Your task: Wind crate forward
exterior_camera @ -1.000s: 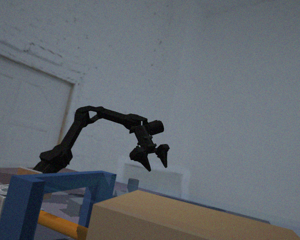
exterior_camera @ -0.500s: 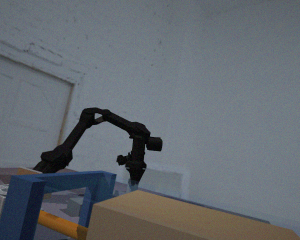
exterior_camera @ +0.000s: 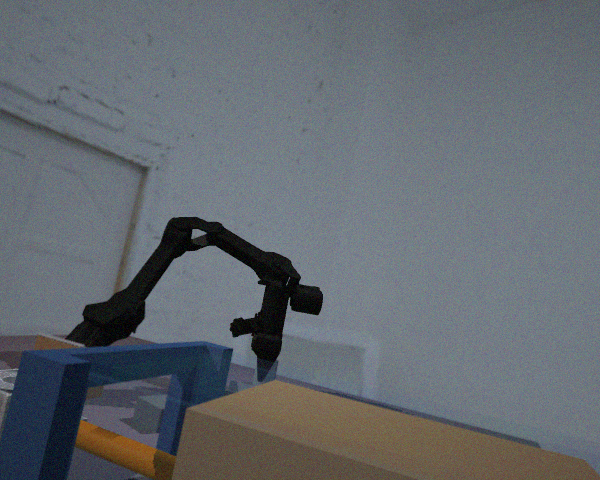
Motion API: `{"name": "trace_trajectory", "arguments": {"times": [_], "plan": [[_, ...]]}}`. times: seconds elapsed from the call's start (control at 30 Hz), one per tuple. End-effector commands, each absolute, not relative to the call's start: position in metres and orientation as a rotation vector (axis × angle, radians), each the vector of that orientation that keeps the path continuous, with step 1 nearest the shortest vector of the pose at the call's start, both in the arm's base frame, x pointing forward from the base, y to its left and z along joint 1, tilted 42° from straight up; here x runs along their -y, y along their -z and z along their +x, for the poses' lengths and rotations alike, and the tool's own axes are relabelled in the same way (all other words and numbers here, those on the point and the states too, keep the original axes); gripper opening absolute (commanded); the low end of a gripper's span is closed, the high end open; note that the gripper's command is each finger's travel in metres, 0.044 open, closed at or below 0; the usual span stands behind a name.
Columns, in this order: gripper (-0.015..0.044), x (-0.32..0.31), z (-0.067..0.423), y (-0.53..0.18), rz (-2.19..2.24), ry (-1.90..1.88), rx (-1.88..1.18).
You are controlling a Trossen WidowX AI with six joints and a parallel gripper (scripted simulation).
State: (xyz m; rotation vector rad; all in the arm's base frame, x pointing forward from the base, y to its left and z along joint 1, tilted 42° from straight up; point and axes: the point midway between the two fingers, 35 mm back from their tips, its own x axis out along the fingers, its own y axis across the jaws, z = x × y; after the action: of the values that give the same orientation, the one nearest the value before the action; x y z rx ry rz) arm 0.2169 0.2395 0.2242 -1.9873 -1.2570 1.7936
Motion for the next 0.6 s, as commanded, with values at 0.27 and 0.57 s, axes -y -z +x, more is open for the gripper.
{"name": "trace_trajectory", "arguments": {"times": [0.27, 0.57], "plan": [[0.0440, -0.262, 0.208, -0.204, -1.984, -1.797, 1.250], [0.0440, -0.271, 0.207, -0.195, -1.983, -1.797, 1.250]]}}
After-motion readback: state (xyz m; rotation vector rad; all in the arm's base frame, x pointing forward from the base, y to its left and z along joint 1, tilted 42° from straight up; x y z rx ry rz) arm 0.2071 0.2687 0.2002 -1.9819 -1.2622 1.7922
